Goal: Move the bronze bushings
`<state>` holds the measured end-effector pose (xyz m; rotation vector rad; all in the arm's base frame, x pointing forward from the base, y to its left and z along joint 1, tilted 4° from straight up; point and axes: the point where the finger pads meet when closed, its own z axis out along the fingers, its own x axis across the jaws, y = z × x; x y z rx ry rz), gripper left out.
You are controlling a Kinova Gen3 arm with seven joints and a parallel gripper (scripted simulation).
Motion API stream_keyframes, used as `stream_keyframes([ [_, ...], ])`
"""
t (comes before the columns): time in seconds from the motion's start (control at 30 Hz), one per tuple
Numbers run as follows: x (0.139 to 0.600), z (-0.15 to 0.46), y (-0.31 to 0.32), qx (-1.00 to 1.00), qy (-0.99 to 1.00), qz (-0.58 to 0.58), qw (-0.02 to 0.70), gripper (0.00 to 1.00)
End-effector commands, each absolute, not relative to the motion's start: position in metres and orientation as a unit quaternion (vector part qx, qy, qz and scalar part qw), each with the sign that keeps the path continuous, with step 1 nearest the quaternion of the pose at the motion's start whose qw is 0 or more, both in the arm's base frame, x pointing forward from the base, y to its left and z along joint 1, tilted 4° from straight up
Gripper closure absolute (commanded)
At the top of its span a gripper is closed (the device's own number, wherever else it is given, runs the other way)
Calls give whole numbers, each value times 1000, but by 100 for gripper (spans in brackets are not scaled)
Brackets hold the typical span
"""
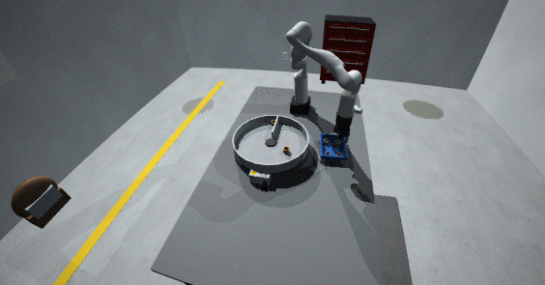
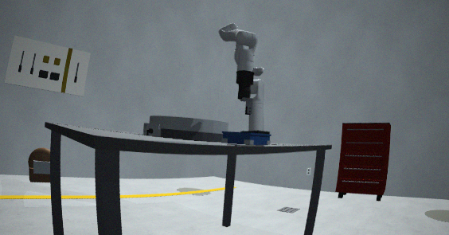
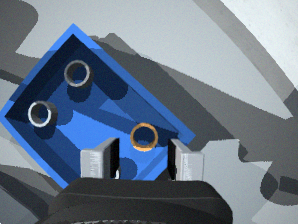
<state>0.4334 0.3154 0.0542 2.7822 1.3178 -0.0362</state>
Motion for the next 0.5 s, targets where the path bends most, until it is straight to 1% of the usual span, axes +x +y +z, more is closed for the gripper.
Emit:
stream_keyframes([
  [0.0,432,53,316,906,423,-15,32,24],
  [0.47,429,27,313,905,424,-17,33,24],
])
